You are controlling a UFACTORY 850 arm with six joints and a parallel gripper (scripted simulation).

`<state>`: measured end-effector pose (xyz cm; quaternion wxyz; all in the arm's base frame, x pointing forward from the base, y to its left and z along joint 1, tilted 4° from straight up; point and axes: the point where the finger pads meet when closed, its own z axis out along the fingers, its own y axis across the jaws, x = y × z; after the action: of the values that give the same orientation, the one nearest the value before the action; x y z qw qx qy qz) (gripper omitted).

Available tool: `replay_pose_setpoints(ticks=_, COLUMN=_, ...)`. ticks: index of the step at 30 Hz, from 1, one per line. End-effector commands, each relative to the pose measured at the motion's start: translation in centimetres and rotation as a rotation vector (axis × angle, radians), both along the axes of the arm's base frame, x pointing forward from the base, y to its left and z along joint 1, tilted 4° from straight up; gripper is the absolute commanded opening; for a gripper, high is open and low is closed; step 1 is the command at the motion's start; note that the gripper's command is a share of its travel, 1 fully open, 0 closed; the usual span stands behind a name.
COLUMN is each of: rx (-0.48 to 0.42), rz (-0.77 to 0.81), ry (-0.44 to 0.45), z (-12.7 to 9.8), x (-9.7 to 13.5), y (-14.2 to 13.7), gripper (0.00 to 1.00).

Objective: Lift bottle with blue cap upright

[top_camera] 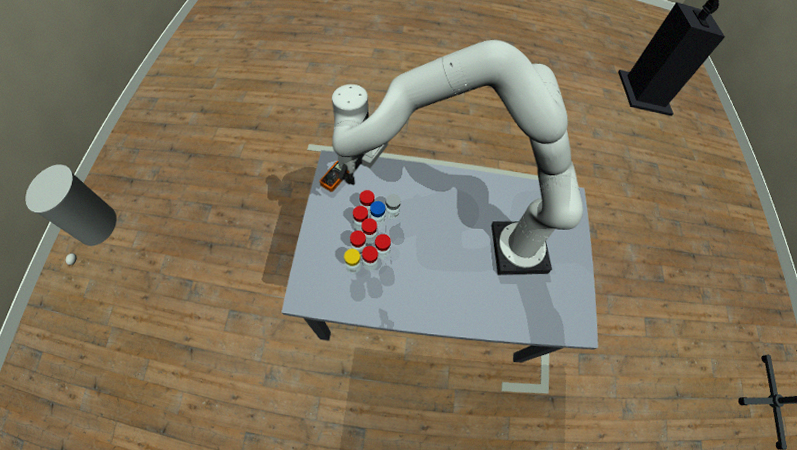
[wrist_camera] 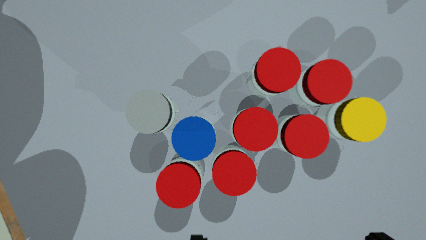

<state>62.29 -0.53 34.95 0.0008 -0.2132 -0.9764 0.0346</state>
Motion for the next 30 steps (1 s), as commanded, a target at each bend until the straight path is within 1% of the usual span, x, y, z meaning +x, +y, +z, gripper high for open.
replay_pose_setpoints(ticks=1, rx=0.005, rz=0.101, ry=-0.001, z=-1.1, x=-0.7, y=-0.7, gripper=0.79)
replay_pose_setpoints(ticks=2, rx=0.005, rz=0.138, ry=0.001, z=-1.5, x=-0.9, y=-0.9, gripper=0.79)
replay_pose_setpoints(ticks=4, rx=0.005, rz=0.138, ry=0.001, z=-1.5, x=-0.9, y=-0.9, gripper=0.79)
replay_pose_setpoints(ticks=5, rx=0.005, rz=0.174, ry=0.002, z=-2.0, x=-1.2, y=-1.1, gripper=0.79)
replay_pose_setpoints(ticks=18, rx=0.005, rz=0.411, ry=0.013, z=-4.8, x=-3.3, y=-2.6, gripper=0.79)
replay_pose_setpoints(ticks=19, rx=0.005, rz=0.448, ry=0.015, z=-5.2, x=-3.7, y=-2.8, gripper=0.79)
replay_pose_setpoints(ticks=21, rx=0.005, rz=0.448, ry=0.015, z=-5.2, x=-3.7, y=-2.8, gripper=0.79)
replay_pose_setpoints(ticks=22, rx=0.005, rz=0.484, ry=0.017, z=-5.6, x=-4.0, y=-3.0, gripper=0.79)
replay_pose_setpoints(ticks=30, rx=0.005, rz=0.631, ry=0.024, z=-7.3, x=-5.5, y=-3.8, gripper=0.79)
